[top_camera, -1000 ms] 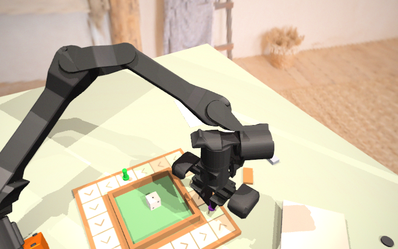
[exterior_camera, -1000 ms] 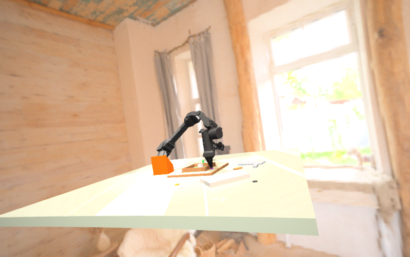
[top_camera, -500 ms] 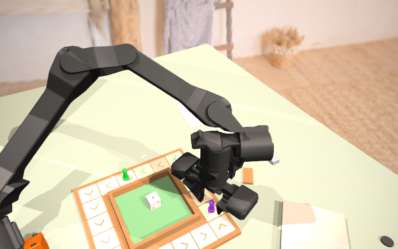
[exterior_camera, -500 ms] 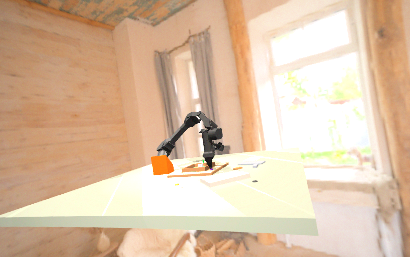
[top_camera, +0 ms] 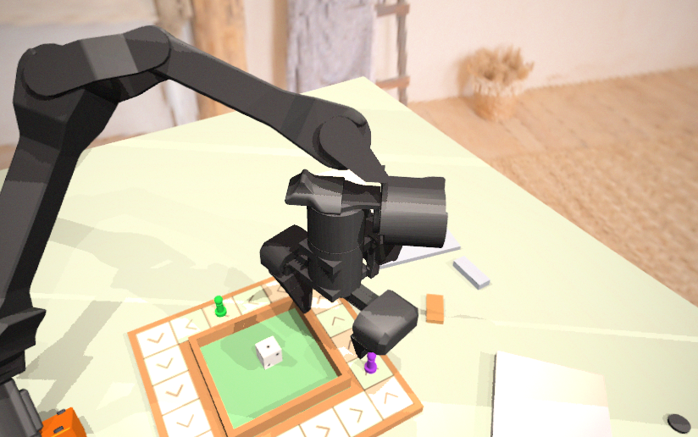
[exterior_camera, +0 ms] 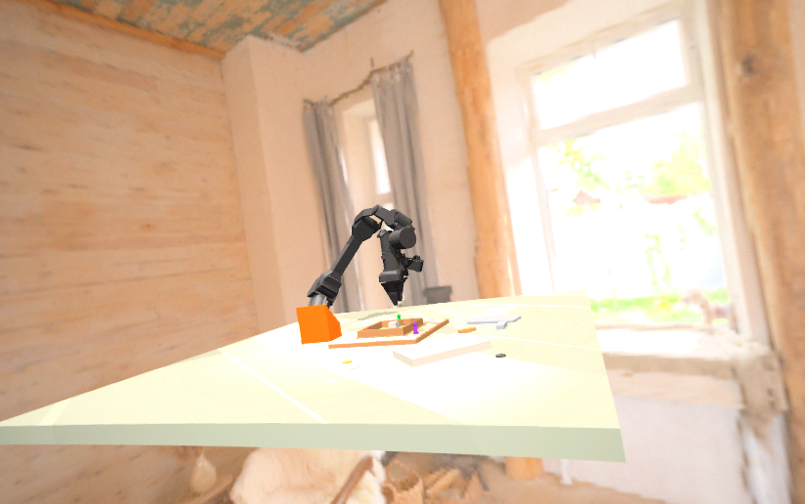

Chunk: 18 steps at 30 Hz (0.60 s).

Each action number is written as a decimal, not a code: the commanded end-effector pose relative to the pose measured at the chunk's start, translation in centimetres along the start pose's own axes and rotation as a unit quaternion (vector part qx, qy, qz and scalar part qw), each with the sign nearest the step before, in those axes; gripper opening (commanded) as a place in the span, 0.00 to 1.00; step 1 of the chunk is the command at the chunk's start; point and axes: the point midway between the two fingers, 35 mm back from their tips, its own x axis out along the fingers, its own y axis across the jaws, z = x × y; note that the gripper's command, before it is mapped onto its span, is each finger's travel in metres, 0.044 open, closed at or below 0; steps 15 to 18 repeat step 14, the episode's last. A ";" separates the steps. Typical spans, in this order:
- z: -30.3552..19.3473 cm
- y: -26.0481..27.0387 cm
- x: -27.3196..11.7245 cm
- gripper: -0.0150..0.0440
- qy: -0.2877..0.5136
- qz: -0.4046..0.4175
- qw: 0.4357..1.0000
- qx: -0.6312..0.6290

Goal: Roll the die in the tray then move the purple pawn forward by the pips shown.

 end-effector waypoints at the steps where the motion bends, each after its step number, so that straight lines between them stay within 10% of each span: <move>1: -4.5 2.7 -3.2 1.00 -0.005 -0.007 0.999 0.039; 18: -5.6 3.4 -4.0 1.00 -0.010 -0.010 0.999 0.052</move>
